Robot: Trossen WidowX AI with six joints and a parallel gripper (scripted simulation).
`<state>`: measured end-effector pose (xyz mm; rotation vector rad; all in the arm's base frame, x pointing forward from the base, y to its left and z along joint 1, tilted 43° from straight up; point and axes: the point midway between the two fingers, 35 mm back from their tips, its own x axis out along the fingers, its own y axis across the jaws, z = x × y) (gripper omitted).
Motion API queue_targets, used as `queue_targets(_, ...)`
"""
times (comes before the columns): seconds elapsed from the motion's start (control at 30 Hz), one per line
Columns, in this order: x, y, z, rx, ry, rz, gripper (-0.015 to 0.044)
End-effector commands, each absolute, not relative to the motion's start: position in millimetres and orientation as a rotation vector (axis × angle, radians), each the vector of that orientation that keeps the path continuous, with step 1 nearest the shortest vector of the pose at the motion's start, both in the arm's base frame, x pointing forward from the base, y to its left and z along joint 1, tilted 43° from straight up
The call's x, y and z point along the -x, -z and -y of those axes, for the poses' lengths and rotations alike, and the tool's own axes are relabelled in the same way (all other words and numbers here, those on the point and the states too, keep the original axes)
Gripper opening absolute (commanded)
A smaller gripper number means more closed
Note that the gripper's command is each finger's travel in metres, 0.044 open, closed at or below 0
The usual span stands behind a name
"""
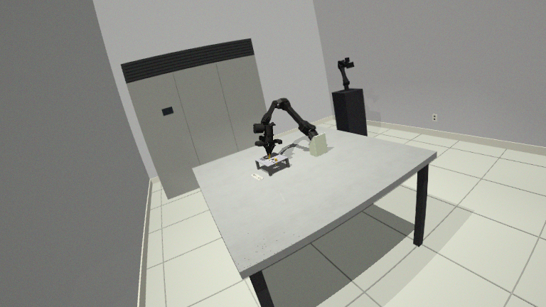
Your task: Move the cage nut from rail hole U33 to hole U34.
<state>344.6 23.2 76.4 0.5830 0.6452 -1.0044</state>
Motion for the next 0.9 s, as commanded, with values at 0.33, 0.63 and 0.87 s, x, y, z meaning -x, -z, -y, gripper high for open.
queue_targets(0.33,-344.9,-77.3,-23.7,-0.58,1.018,-0.646,0.0033)
queue_targets(0.63,-345.0,-77.8,-24.2,-0.579,1.022,-0.647,0.0033)
queue_targets(0.87,-345.1,-78.2,-24.7,-0.578,1.027,-0.649,0.0033)
